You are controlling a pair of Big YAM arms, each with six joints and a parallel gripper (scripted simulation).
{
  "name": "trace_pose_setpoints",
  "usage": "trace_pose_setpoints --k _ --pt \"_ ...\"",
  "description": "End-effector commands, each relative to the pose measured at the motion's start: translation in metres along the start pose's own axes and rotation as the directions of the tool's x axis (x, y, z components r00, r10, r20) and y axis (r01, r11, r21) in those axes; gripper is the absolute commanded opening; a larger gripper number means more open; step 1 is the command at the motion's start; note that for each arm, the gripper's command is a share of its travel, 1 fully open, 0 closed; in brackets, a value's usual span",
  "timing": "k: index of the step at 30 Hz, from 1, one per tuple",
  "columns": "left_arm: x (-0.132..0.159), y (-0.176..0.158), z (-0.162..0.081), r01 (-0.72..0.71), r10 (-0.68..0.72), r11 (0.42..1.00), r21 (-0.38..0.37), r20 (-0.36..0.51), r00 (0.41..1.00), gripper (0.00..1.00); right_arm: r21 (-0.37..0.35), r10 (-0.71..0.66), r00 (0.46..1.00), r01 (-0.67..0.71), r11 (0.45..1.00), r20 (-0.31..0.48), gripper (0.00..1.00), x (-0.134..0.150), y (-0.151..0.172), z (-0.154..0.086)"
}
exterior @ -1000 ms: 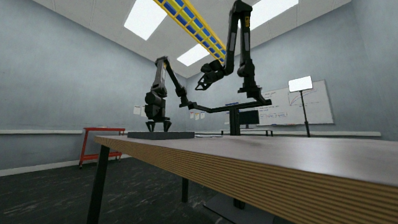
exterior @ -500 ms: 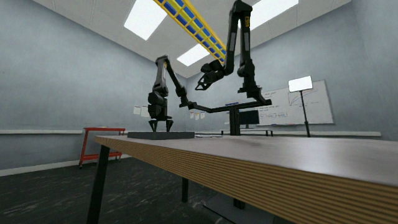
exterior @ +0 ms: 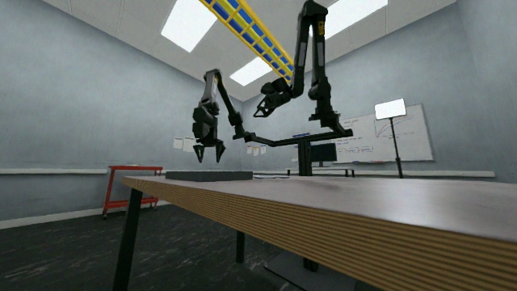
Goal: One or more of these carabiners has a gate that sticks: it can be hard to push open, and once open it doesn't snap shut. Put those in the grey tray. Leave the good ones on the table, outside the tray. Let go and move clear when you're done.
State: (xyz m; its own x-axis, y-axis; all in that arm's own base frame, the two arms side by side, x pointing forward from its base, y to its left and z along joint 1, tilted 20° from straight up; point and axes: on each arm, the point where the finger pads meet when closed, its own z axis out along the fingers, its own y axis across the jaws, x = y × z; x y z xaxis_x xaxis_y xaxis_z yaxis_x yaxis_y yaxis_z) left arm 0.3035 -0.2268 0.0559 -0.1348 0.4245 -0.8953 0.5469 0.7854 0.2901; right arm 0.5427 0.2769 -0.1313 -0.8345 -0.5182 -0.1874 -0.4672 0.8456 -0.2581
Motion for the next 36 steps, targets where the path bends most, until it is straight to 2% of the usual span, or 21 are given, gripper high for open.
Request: trace_pose_setpoints --k 1,3,4,5,8,10,14,19,22,25,27,28,32,36 --pt "-0.008 0.001 0.003 0.018 -0.018 1.0 -0.004 0.019 1.0 1.0 0.003 0.026 0.999 -0.026 1.0 0.047 0.83 -0.025 -0.015 -0.011" --pt "-0.008 0.001 0.003 0.018 -0.018 1.0 -0.004 0.019 1.0 1.0 0.0 0.013 0.998 -0.013 1.0 0.057 0.83 -0.028 -0.008 -0.013" --pt "-0.008 0.001 0.003 0.018 -0.018 1.0 -0.004 0.019 1.0 1.0 0.0 0.006 0.997 -0.006 1.0 0.074 0.94 -0.029 -0.008 -0.023" --pt "-0.008 0.001 0.003 0.018 -0.018 1.0 -0.004 0.019 1.0 1.0 -0.003 -0.012 0.996 0.012 1.0 0.088 1.0 -0.031 0.001 -0.026" --pt "-0.008 0.001 0.003 0.018 -0.018 1.0 -0.004 0.019 1.0 1.0 -0.002 -0.035 0.989 0.035 0.999 0.143 1.0 -0.027 0.005 -0.03" --pt "-0.008 0.001 0.003 0.018 -0.018 1.0 -0.004 0.019 1.0 1.0 -0.002 -0.035 0.989 0.035 0.999 0.143 1.0 -0.027 0.005 -0.03" --pt "-0.008 0.001 0.003 0.018 -0.018 1.0 -0.004 0.019 1.0 1.0 0.002 -0.053 0.958 0.055 0.998 0.282 1.0 -0.033 0.01 -0.045" --pt "-0.008 0.001 0.003 0.018 -0.018 1.0 -0.004 0.019 1.0 1.0 0.008 -0.066 0.88 0.071 0.997 0.471 1.0 -0.039 0.019 -0.068" --pt "-0.008 0.001 0.003 0.018 -0.018 1.0 -0.004 0.019 1.0 1.0 0.01 -0.069 0.832 0.076 0.997 0.55 1.0 -0.04 0.023 -0.079" --pt "-0.008 0.001 0.003 0.018 -0.018 1.0 -0.004 0.019 1.0 1.0 0.011 -0.059 0.798 0.065 0.998 0.599 1.0 -0.041 0.017 -0.084" --pt "-0.008 0.001 0.003 0.018 -0.018 1.0 -0.004 0.019 1.0 1.0 0.011 -0.059 0.798 0.065 0.998 0.599 1.0 -0.041 0.017 -0.084" --pt "-0.008 0.001 0.003 0.018 -0.018 1.0 -0.004 0.019 1.0 1.0 0.01 -0.063 0.801 0.071 0.997 0.596 1.0 -0.036 0.021 -0.073" --pt "-0.008 0.001 0.003 0.018 -0.018 1.0 -0.004 0.019 1.0 1.0 -0.002 -0.047 0.778 0.062 0.998 0.626 1.0 -0.043 0.024 -0.08" --pt "-0.008 0.001 0.003 0.018 -0.018 1.0 -0.004 0.019 1.0 1.0 -0.001 -0.046 0.779 0.06 0.998 0.626 1.0 -0.043 0.024 -0.08"
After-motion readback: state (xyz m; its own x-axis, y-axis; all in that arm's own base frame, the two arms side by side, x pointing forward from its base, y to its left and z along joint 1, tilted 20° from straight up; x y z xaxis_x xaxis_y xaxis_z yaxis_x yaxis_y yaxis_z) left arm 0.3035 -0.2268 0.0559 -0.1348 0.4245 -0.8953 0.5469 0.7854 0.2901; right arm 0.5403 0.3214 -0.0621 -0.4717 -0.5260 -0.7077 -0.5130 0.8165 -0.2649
